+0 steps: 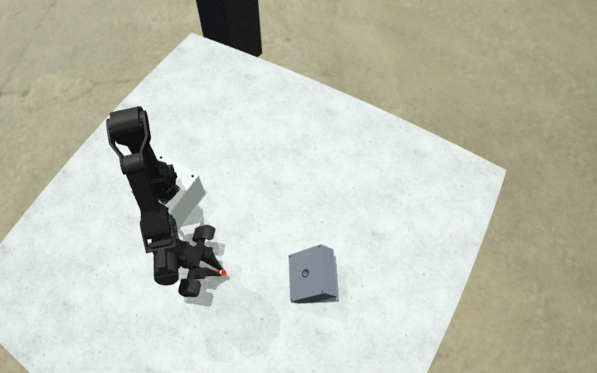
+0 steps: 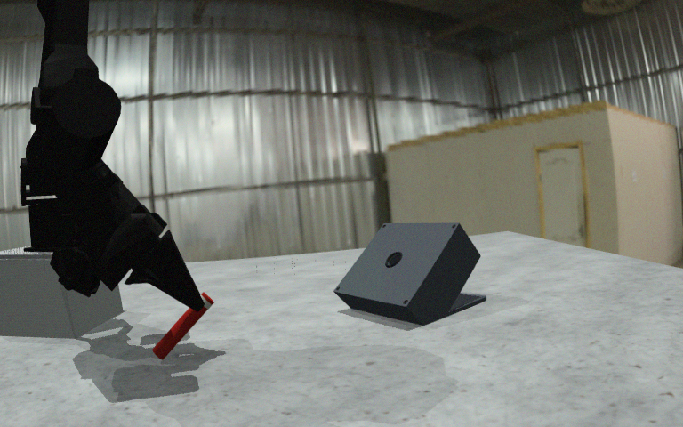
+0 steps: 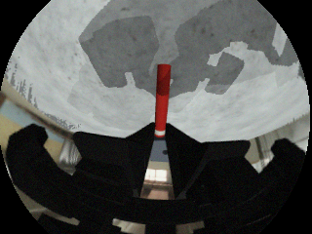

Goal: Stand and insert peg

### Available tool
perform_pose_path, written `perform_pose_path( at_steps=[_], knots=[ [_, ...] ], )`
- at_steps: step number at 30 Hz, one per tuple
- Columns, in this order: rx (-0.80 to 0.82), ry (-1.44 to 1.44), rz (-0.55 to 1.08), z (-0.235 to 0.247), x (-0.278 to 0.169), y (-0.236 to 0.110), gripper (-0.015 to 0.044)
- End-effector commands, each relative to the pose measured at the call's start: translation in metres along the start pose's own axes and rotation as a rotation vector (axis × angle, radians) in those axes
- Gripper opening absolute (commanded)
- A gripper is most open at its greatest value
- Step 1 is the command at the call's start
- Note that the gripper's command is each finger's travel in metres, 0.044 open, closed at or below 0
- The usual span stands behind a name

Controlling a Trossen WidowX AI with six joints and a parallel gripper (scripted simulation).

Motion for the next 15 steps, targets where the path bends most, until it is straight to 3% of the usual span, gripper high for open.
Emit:
perform_pose_path(
  at_steps=[1,15],
  knots=[
    [-0.002,-0.002,0.041,-0.0026,0.0035,-0.0025,0.0049],
    [0.006,-0.002,0.161,-0.0033,0.0115,-0.0101,0.0049]
  ],
)
Point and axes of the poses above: the point midway between the two fingers, 35 mm back from their tips, its own y axis out along the fingers, its own z axis across the jaws, x = y × z, the point moved 2 cm from there along -y, back along the fingers, and after that the axes turned 4 degrees about -y, right-handed, at the moved point
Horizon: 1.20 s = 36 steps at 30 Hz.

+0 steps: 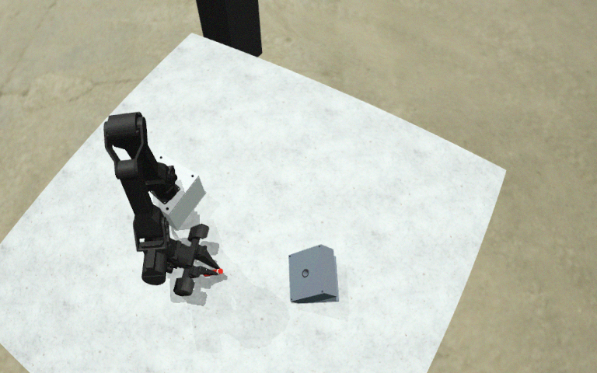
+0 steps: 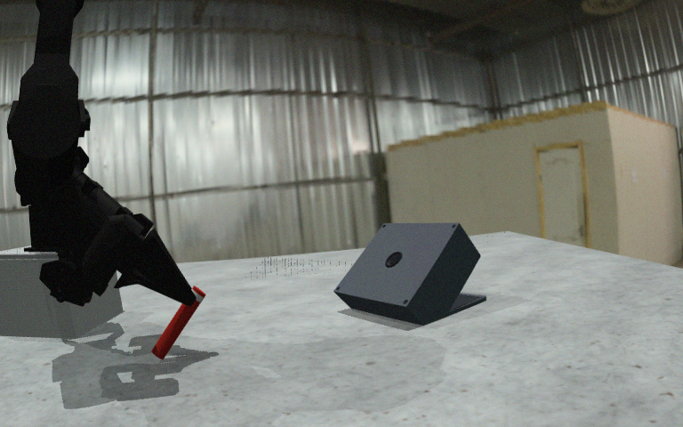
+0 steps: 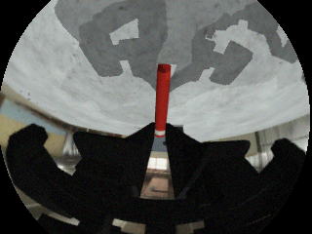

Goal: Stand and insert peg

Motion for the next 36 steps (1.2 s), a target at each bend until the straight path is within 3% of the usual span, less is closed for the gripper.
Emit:
perform_pose_path(
  at_steps=[1,36],
  knots=[
    [-0.002,0.0,0.042,-0.003,0.003,-0.003,0.0049],
    [0.019,0.0,0.343,-0.005,0.025,-0.02,0.0049]
  ],
)
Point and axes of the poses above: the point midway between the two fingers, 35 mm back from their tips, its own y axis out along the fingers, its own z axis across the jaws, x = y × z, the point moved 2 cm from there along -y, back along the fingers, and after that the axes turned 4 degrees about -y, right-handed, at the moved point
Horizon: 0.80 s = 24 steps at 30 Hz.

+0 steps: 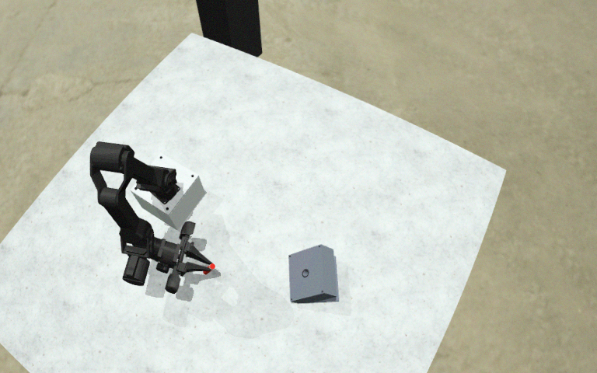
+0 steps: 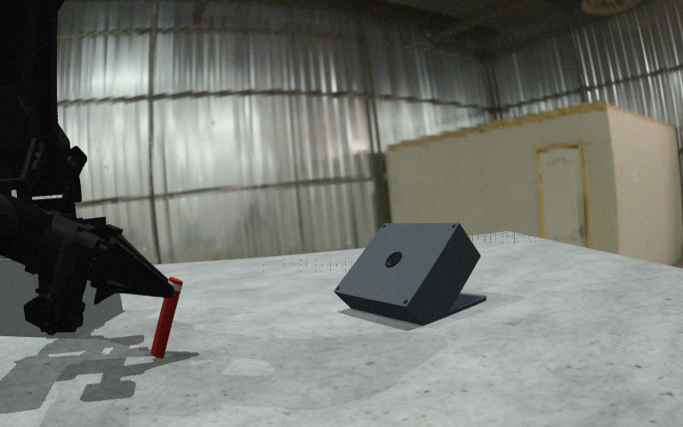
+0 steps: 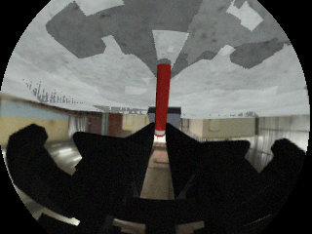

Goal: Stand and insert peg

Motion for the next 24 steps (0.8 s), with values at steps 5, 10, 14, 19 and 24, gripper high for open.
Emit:
perform_pose_path(
  at_steps=[5,10,14,19,24],
  knots=[
    [0.009,-0.009,0.079,0.002,0.004,-0.005,0.0049],
    [0.012,-0.009,0.122,0.002,0.007,-0.008,0.0049],
    [0.014,-0.009,0.157,0.002,0.009,-0.01,0.0049],
    [0.017,-0.009,0.2,0.001,0.012,-0.013,0.0049],
    [0.015,-0.009,0.165,0.001,0.01,-0.013,0.0049]
  ],
)
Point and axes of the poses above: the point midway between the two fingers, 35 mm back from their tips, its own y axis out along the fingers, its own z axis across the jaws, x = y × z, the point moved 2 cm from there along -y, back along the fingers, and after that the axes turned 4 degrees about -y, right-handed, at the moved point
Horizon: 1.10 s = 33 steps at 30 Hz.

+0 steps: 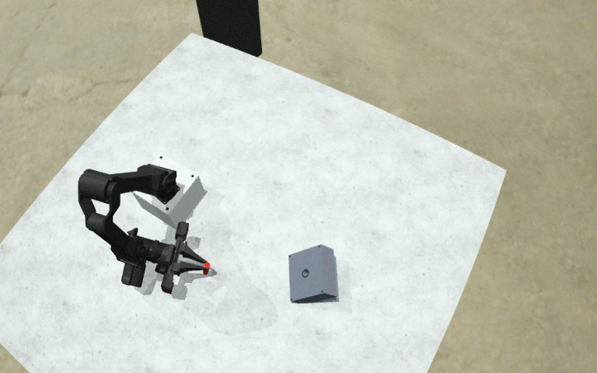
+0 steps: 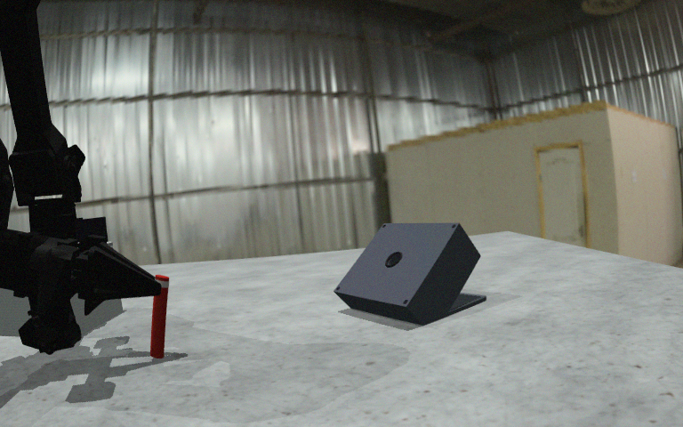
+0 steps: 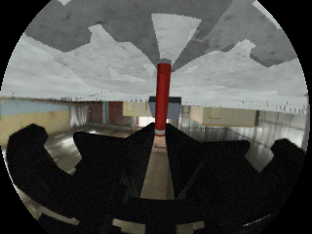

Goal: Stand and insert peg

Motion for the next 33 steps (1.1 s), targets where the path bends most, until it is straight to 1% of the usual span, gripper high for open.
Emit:
perform_pose_path(
  at_steps=[1,33],
  knots=[
    [0.004,-0.005,-0.011,0.0019,-0.0013,-0.0013,0.0049],
    [0.007,0.013,-0.003,-0.001,0.004,-0.0039,0.0049]
  ],
)
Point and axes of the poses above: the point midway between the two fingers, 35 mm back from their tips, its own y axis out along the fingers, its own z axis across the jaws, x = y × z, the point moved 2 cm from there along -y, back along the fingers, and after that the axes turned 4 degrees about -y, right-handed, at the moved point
